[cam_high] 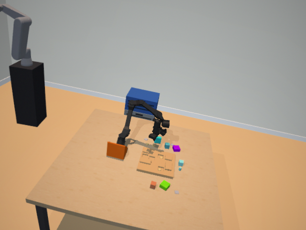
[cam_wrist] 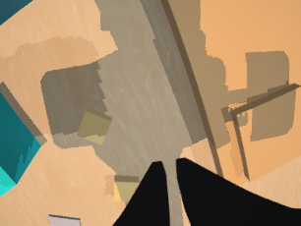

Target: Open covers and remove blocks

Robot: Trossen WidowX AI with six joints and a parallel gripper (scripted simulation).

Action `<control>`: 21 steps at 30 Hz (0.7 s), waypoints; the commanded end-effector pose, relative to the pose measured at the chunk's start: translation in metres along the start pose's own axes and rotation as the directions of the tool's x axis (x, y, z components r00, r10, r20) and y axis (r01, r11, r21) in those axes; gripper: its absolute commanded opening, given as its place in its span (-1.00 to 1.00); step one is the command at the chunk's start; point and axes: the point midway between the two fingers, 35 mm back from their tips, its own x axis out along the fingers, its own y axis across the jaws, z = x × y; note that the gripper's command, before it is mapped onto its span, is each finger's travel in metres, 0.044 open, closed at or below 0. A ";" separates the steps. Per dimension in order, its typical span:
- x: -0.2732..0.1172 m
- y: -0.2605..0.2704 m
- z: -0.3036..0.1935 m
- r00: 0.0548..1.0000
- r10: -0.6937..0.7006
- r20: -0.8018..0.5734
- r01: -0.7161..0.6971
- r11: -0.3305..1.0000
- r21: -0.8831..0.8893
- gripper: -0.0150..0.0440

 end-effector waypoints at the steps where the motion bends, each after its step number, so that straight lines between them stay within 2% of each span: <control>1: 0.000 -0.011 0.020 1.000 -0.013 -0.003 0.012 0.993 -0.114 -0.49; 10: -0.001 -0.038 0.058 1.000 -0.022 -0.002 0.020 0.937 -0.348 -0.49; 19: -0.001 -0.072 0.093 1.000 -0.026 -0.005 0.019 0.828 -0.561 -0.49; 21: 0.000 -0.077 0.097 1.000 -0.026 -0.005 0.019 0.841 -0.540 -0.49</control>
